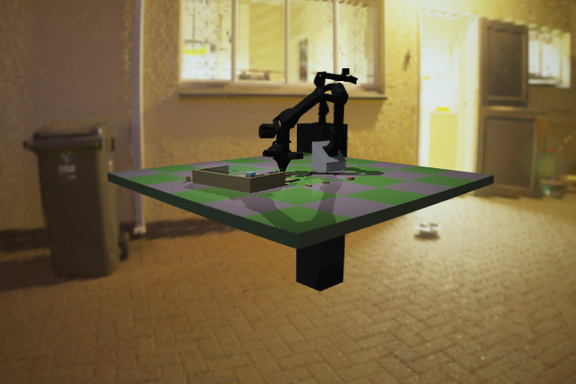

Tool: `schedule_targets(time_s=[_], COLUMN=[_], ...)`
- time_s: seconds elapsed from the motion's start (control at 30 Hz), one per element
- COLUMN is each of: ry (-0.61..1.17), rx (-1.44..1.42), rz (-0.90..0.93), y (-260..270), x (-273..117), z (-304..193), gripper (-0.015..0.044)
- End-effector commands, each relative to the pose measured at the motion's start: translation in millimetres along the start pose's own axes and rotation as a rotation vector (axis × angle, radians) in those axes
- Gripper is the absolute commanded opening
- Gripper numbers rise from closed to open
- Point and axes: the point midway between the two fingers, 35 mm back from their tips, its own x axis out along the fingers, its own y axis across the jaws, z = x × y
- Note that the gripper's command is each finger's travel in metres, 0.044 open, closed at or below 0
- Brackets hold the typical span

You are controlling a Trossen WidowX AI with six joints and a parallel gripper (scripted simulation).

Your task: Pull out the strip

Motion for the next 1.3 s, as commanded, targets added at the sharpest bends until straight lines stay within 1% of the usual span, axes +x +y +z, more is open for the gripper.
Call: schedule_targets(time_s=[0.0, 1.27], ry=[0.023, 0.025], rx=[0.009, 0.011], rz=[0.002, 0.002], y=[0.7, 0.7], x=[3.7, 2.6], z=[-13.0, -69.5], gripper=[0.0, 0.0])
